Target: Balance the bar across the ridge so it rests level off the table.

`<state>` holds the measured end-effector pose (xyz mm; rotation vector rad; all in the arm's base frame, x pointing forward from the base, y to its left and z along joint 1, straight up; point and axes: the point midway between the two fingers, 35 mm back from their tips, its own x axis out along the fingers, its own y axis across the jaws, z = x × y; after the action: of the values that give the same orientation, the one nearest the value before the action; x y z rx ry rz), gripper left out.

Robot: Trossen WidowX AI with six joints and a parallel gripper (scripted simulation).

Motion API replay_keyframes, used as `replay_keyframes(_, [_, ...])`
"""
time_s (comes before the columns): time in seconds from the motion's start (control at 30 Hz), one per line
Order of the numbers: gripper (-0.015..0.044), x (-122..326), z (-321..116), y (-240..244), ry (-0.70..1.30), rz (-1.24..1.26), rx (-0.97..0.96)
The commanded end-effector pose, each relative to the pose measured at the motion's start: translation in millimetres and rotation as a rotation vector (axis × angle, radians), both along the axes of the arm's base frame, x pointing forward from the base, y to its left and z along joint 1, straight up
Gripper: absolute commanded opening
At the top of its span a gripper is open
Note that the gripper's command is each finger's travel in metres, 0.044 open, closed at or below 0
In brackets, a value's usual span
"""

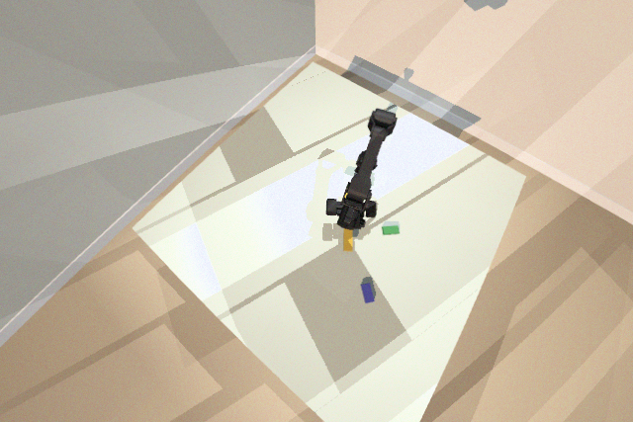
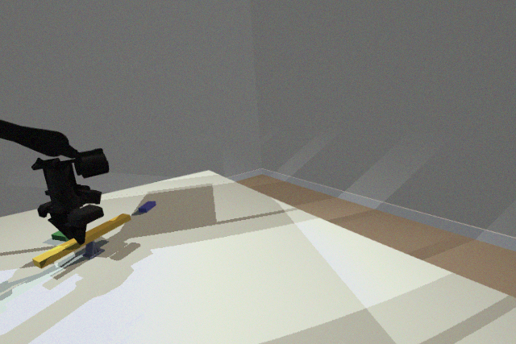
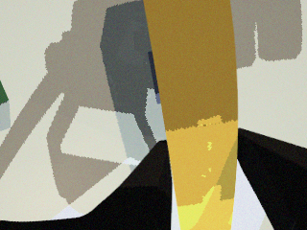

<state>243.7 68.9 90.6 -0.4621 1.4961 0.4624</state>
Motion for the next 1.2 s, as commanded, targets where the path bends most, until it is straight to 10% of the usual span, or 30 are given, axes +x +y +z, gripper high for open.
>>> replay_keyframes(0.0, [0.0169, 0.0, 0.0, 0.0, 0.000, 0.000, 0.000])
replay_keyframes(1.17, [0.0185, 0.0, 0.0, 0.0, 0.000, 0.000, 0.000])
